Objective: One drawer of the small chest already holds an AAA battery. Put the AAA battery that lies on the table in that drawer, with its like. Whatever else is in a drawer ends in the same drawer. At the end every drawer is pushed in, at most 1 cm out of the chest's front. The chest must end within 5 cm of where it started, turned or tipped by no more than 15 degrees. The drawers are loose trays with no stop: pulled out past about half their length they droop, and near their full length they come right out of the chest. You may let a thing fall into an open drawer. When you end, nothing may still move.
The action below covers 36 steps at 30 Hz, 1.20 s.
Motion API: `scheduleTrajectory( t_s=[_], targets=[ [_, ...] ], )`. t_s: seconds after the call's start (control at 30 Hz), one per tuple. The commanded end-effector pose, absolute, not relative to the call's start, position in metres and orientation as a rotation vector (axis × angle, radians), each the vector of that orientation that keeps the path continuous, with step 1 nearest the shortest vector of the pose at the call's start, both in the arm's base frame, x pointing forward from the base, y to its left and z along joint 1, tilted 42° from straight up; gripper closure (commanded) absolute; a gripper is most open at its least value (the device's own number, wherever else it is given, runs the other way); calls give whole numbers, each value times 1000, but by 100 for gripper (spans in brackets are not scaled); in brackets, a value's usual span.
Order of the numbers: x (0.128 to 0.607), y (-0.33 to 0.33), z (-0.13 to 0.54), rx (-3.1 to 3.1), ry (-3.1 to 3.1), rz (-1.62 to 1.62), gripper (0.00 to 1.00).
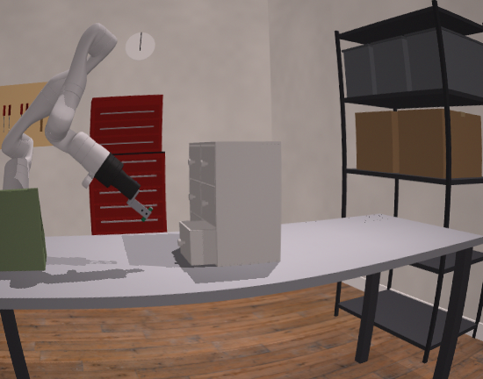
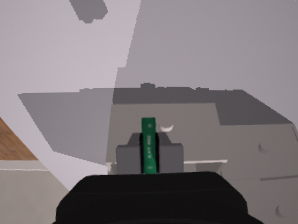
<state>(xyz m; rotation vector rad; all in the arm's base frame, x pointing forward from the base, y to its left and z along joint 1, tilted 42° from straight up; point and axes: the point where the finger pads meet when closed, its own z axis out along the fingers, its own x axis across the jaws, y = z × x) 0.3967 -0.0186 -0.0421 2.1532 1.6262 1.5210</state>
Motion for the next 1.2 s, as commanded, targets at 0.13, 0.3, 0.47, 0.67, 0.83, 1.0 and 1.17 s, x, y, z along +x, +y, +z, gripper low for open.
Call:
scheduleTrajectory(
  t_s=[0.13,0.3,0.47,0.67,0.83,1.0,1.17],
  targets=[
    [391,-17,-46,2152,1559,1545,76],
    [391,-17,-46,2136,1524,1559,76],
    [391,-17,-47,2120,1491,1572,76],
    [390,-17,-47,2097,1445,1588,76],
    [390,-17,-47,2080,1409,1600,76],
    [390,-17,-47,2069,1389,1608,76],
    [389,-16,-47,2053,1358,1617,76]
  ],
)
